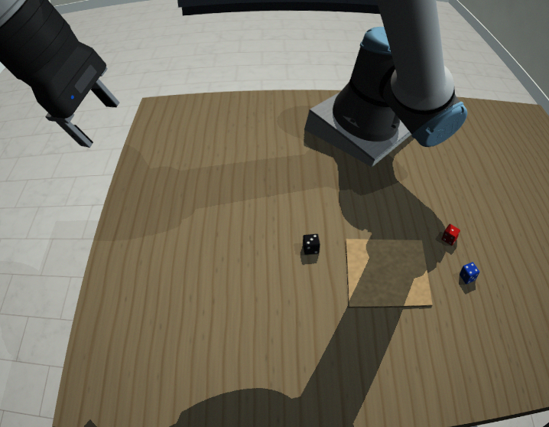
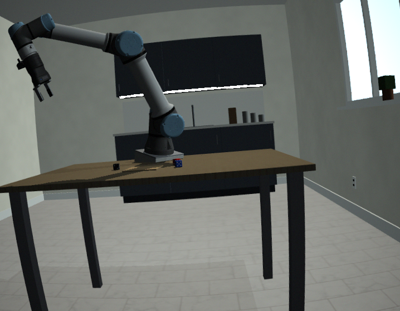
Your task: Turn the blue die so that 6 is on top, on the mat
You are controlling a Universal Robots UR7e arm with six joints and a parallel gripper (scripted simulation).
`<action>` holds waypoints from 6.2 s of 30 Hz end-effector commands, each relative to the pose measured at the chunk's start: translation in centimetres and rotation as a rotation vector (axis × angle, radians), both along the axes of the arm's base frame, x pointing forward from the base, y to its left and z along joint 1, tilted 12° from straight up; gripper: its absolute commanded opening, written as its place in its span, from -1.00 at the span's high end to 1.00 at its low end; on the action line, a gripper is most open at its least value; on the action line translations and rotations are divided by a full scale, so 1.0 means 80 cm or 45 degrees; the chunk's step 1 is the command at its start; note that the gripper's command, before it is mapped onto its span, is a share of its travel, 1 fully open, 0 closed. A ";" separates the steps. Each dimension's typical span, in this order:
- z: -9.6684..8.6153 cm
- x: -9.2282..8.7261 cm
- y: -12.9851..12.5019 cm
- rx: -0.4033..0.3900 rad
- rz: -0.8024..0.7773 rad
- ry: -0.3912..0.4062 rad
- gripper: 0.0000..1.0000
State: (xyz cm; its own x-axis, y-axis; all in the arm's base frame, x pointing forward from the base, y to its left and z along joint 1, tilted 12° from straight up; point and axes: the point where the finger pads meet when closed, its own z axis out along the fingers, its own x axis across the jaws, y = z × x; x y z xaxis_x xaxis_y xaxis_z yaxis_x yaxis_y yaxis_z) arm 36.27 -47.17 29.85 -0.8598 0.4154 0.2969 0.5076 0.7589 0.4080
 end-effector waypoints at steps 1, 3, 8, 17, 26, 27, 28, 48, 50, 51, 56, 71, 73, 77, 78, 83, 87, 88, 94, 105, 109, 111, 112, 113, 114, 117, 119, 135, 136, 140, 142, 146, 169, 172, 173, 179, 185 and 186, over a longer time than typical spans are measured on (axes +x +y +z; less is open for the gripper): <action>0.001 0.000 0.000 -0.002 0.000 -0.001 -1.00; 0.001 0.000 0.000 -0.002 0.000 -0.001 -1.00; 0.001 0.000 0.000 -0.002 0.000 -0.001 -1.00; 0.001 0.000 0.000 -0.002 0.000 -0.001 -1.00; 0.001 0.000 0.002 -0.007 -0.011 0.003 -1.00; 0.000 0.000 0.003 -0.009 -0.015 0.005 -1.00; 0.000 0.000 0.003 -0.011 -0.019 0.006 -1.00; -0.012 -0.006 0.052 -0.111 -0.248 0.080 -1.00; -0.014 -0.007 0.057 -0.119 -0.269 0.086 -1.00; -0.014 -0.007 0.057 -0.119 -0.269 0.086 -1.00; -0.024 -0.012 0.086 -0.163 -0.386 0.115 -1.00; -0.071 -0.034 0.182 -0.273 -0.744 0.177 -1.00; -0.080 -0.038 0.198 -0.286 -0.800 0.183 -1.00; -0.100 -0.046 0.230 -0.309 -0.910 0.194 -1.00; -0.105 -0.048 0.238 -0.315 -0.937 0.196 -1.00; -0.130 -0.059 0.275 -0.335 -1.061 0.203 -1.00; -0.139 -0.063 0.288 -0.341 -1.106 0.205 -1.00; -0.144 -0.065 0.294 -0.343 -1.127 0.205 -1.00; -0.168 -0.075 0.327 -0.354 -1.234 0.208 -1.00; -0.191 -0.084 0.356 -0.359 -1.330 0.208 -1.00; -0.196 -0.086 0.361 -0.360 -1.348 0.208 -1.00; -0.197 -0.086 0.363 -0.360 -1.353 0.207 -1.00; -0.197 -0.087 0.363 -0.360 -1.355 0.207 -1.00; -0.198 -0.087 0.363 -0.360 -1.356 0.207 -1.00; -0.198 -0.087 0.364 -0.360 -1.356 0.207 -1.00; -0.198 -0.087 0.364 -0.360 -1.357 0.207 -1.00; -0.198 -0.087 0.364 -0.360 -1.357 0.207 -1.00; -0.204 -0.086 0.365 -0.365 -1.354 0.215 -1.00; -0.204 -0.086 0.365 -0.365 -1.354 0.215 -1.00; -0.220 -0.083 0.367 -0.365 -1.354 0.215 -1.00; -0.232 -0.081 0.369 -0.365 -1.354 0.215 -1.00; -0.259 -0.076 0.374 -0.365 -1.354 0.215 -1.00; -0.327 -0.065 0.385 -0.365 -1.354 0.215 -1.00; -0.327 -0.065 0.385 -0.365 -1.354 0.215 -1.00; -0.327 -0.065 0.385 -0.365 -1.354 0.215 -1.00; -0.327 -0.065 0.385 -0.365 -1.354 0.215 -1.00; -0.327 -0.065 0.385 -0.365 -1.354 0.215 -1.00; -0.327 -0.065 0.385 -0.365 -1.354 0.215 -1.00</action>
State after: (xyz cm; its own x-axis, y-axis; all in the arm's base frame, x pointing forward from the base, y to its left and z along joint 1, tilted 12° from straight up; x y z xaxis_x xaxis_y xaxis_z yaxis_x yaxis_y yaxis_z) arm 31.09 -16.32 3.66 0.0172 0.9881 0.1526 0.9877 -0.0404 0.1509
